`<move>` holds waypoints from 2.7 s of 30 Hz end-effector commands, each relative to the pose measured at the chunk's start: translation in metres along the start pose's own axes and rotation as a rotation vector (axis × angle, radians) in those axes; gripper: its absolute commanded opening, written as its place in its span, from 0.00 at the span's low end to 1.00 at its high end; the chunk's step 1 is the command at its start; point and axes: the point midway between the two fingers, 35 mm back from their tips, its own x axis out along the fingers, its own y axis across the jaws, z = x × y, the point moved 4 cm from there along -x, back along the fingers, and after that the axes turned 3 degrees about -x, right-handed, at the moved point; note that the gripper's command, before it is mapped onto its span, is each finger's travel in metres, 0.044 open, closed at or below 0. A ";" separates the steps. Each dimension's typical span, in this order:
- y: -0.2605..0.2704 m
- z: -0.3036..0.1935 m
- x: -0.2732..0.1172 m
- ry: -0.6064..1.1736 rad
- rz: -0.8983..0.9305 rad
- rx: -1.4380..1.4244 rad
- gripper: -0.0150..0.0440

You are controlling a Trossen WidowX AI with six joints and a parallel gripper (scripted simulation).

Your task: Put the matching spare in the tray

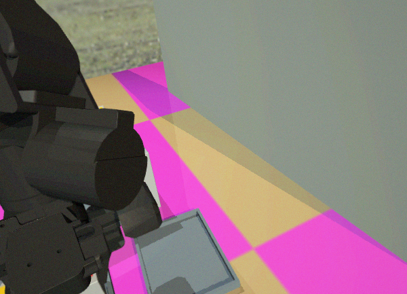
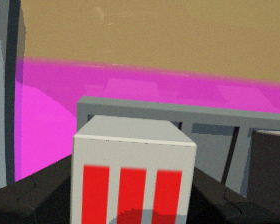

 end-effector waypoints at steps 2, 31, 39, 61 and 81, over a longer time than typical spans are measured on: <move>0.001 0.001 -0.011 -0.001 0.000 0.001 0.25; -0.004 0.008 -0.144 -0.003 0.000 0.008 0.25; 0.000 0.009 -0.154 -0.003 0.000 0.007 0.25; 0.088 0.015 -0.156 -0.005 0.003 0.005 0.25; 0.111 0.014 -0.144 -0.002 0.004 0.003 0.25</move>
